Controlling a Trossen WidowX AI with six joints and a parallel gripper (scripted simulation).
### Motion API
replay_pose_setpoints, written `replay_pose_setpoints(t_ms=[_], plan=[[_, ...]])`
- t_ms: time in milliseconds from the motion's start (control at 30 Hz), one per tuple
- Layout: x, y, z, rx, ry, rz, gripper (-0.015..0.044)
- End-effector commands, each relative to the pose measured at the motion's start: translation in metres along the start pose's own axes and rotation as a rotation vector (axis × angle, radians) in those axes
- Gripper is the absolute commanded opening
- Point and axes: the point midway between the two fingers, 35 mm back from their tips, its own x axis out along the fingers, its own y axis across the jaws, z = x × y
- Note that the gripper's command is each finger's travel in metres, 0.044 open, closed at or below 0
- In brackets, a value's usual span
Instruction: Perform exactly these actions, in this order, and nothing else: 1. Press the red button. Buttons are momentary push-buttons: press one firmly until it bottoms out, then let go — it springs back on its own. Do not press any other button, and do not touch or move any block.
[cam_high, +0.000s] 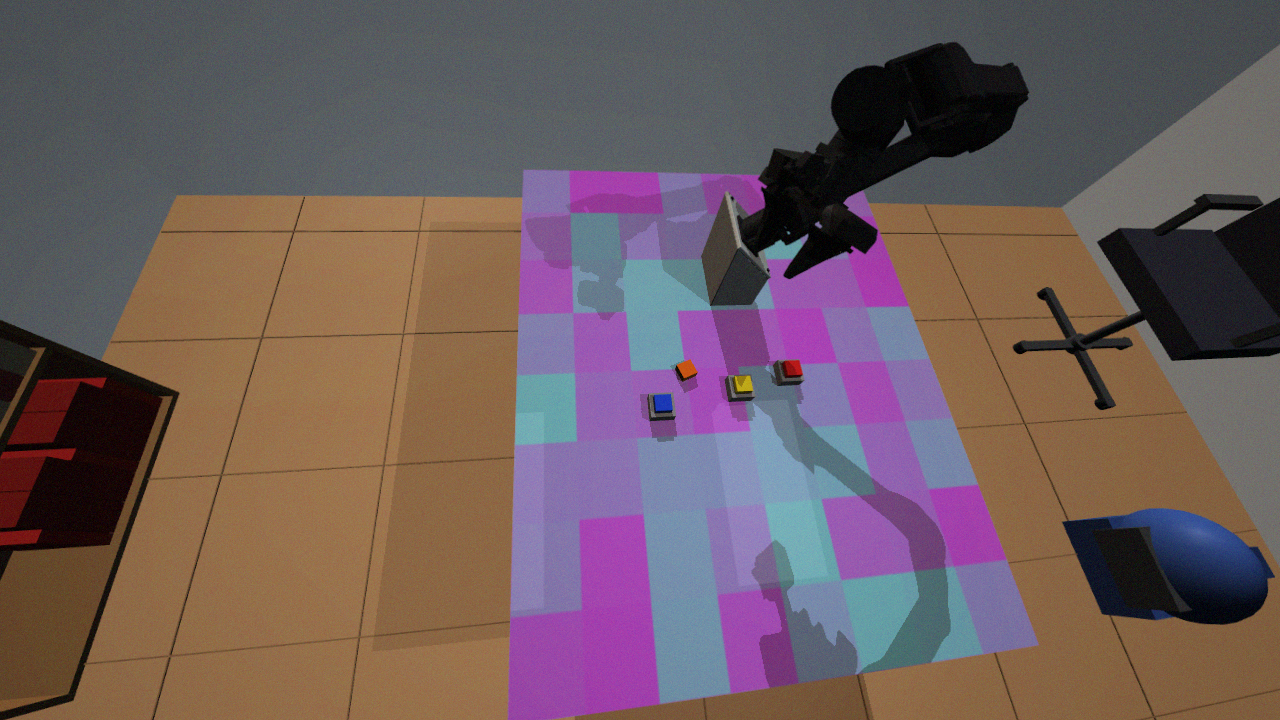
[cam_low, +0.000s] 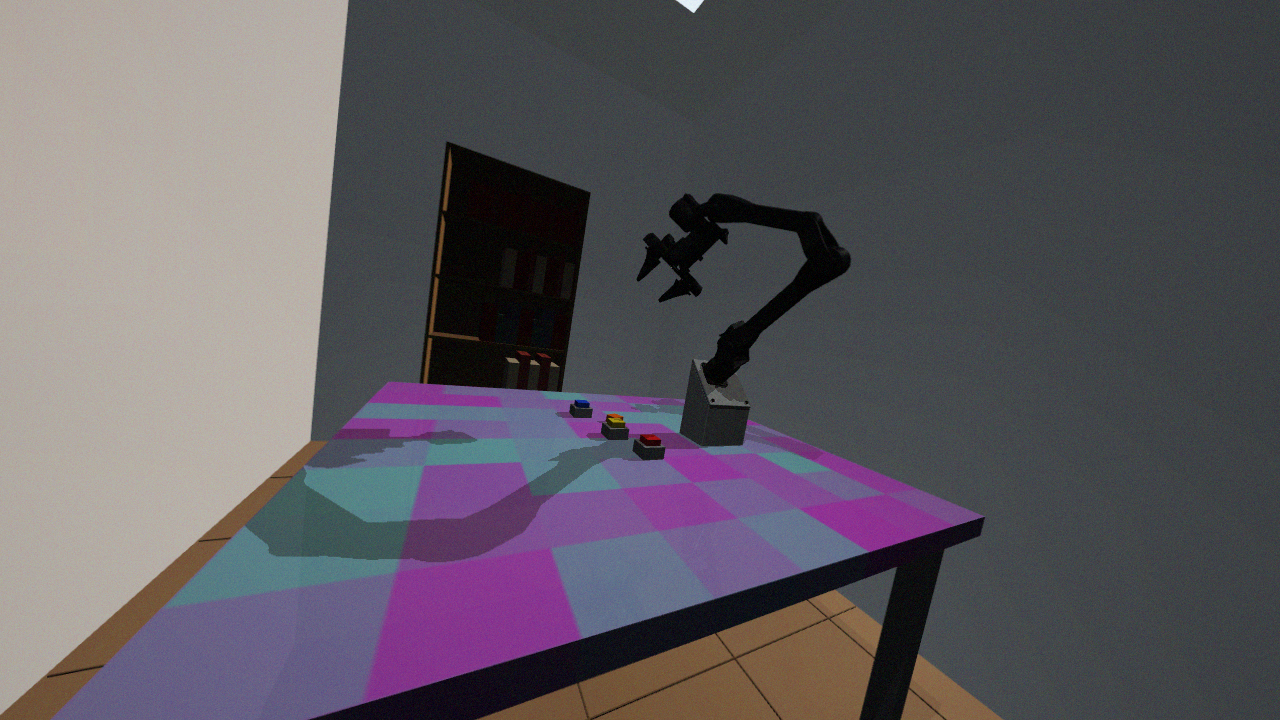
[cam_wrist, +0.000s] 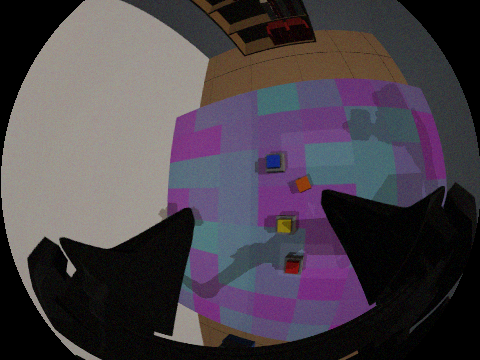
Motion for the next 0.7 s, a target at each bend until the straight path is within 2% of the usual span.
replay_pose_setpoints(t_ms=[0,233,500,667], plan=[[0.030,0.015,-0.037,-0.266,0.112,-0.016,0.0400],[0.080,0.020,-0.124,-0.802,0.357,-0.025,0.0400],[0.114,-0.017,-0.224,-1.374,0.680,0.017,0.0400],[0.117,-0.029,-0.241,-1.474,0.746,0.032,0.0400]])
